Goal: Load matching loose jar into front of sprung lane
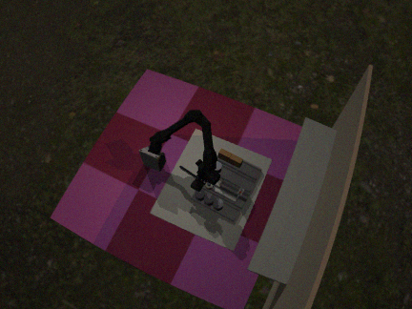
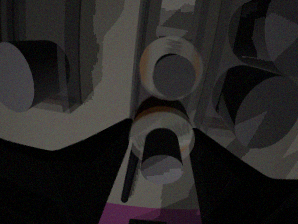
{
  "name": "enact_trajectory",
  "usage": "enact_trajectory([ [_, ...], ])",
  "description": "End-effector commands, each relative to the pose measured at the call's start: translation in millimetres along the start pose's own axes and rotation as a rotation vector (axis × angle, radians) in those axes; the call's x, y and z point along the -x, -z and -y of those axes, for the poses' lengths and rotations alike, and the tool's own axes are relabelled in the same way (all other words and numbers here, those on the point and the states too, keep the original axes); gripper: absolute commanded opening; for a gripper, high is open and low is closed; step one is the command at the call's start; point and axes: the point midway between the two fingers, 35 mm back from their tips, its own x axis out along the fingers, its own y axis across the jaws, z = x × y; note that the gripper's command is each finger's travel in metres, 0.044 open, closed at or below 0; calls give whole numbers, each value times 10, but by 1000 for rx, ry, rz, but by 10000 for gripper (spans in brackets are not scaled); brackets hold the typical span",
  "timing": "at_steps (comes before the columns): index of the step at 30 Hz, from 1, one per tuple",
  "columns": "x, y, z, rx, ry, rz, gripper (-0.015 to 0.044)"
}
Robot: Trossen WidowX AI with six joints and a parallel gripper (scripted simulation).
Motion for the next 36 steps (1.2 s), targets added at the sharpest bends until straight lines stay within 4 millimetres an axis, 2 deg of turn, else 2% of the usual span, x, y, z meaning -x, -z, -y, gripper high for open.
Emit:
enact_trajectory([
  [1, 7, -81, 8, 5, 0, 13, 0],
  [36, 42, -195, -11, 5, -1, 13, 0],
])
